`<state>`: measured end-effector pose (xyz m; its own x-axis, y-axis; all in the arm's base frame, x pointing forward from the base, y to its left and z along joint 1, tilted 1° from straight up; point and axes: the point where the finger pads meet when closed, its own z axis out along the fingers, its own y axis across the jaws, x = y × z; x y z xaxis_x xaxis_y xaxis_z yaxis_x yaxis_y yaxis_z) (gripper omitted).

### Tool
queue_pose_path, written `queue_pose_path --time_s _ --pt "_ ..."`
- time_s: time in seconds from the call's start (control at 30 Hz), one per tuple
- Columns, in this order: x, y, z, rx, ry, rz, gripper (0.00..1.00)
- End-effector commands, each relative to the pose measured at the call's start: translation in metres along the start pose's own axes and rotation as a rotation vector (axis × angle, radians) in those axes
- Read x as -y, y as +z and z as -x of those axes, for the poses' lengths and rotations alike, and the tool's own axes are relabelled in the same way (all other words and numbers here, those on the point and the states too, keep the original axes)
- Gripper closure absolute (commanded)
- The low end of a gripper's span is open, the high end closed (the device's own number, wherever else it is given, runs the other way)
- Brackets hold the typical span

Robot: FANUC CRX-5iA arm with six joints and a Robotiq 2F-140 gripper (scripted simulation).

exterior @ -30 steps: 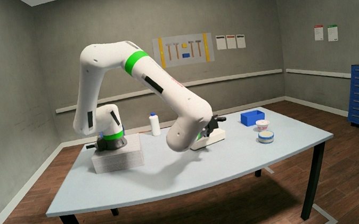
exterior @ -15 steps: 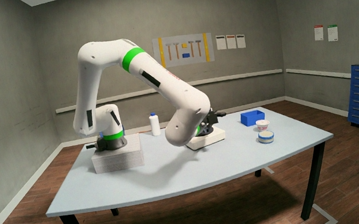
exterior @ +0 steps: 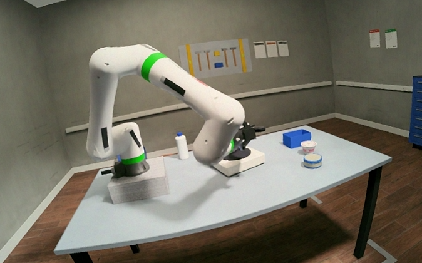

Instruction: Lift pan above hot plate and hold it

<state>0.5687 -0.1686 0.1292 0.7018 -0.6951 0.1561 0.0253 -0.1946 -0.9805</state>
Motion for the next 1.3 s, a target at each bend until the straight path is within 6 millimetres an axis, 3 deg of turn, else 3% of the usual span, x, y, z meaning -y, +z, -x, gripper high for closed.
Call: queue_pose_path --time_s 0.0,0.67,1.27 --pt "0.005 -0.001 -0.001 0.000 -0.002 0.000 0.90" --pt "0.024 -0.003 -0.004 0.000 -0.002 0.000 0.90" --pt "0.028 -0.003 -0.005 0.000 -0.002 0.000 0.90"
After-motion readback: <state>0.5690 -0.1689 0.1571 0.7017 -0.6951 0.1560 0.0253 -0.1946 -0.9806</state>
